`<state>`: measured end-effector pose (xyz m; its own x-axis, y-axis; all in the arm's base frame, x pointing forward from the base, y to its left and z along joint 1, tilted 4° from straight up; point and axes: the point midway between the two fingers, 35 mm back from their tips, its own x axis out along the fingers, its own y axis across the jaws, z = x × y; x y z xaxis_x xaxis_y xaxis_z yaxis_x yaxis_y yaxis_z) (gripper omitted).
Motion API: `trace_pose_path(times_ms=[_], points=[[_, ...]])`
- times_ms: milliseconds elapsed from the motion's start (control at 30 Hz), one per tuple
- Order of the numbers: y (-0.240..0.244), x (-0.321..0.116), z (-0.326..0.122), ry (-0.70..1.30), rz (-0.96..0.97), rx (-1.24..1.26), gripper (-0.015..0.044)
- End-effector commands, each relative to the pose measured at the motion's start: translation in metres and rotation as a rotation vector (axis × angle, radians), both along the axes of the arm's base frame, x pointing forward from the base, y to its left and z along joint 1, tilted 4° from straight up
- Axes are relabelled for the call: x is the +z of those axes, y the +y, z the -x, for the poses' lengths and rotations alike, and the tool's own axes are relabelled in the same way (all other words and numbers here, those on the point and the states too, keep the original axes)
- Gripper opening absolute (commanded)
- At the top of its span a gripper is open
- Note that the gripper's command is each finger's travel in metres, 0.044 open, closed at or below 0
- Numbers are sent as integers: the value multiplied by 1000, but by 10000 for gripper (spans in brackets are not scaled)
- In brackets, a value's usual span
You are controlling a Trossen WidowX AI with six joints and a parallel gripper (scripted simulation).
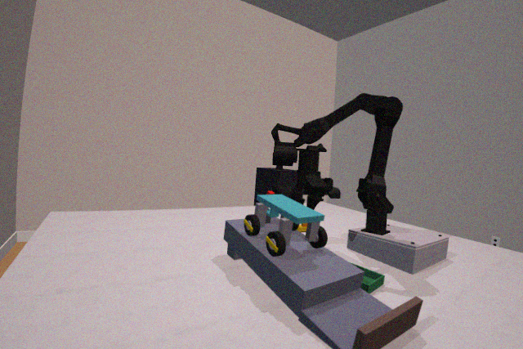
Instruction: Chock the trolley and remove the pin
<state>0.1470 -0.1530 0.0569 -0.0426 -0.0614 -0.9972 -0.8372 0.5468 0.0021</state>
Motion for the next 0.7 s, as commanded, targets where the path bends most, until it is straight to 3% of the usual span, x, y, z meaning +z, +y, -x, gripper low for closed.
trace_pose_path(times_ms=[0, 667], points=[[0, 16, -2, -16, 8, -2, 0], [3, 72, -5, -17, 7, -2, 0]])
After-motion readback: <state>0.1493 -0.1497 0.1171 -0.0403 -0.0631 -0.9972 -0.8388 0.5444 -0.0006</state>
